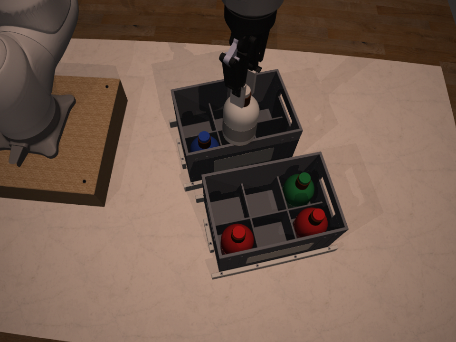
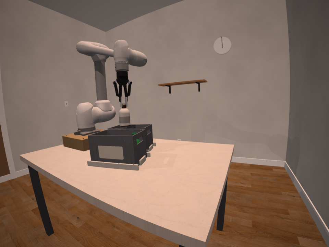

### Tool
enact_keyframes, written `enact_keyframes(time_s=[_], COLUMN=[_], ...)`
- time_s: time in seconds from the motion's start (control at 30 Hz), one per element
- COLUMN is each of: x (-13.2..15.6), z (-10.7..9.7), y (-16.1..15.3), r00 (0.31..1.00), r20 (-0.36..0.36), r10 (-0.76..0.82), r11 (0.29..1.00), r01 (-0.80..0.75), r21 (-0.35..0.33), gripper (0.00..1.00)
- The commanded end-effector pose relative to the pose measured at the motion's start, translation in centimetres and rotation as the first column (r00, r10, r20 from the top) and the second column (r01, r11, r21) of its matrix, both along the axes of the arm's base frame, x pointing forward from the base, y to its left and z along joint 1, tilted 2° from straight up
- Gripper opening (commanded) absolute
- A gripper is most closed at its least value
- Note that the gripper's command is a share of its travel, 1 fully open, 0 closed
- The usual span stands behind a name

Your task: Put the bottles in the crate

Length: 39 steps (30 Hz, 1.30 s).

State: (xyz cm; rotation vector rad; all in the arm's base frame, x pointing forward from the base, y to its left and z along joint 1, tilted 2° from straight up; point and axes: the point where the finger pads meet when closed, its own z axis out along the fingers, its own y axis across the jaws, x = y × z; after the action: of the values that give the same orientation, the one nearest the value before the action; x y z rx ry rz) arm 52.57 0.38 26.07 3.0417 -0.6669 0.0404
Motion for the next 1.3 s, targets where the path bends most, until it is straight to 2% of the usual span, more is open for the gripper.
enact_keyframes(time_s=[0.0,0.43,1.27], x=[0.0,0.1,0.1], z=[0.0,-0.1,-0.1], y=[0.1,2.9,2.9], r00=[1.0,1.0,1.0], r20=[0.0,0.0,0.0], r10=[0.0,0.0,0.0], r11=[1.0,1.0,1.0], r01=[0.0,0.0,0.0], r21=[0.0,0.0,0.0], gripper=[0.0,0.0,0.0])
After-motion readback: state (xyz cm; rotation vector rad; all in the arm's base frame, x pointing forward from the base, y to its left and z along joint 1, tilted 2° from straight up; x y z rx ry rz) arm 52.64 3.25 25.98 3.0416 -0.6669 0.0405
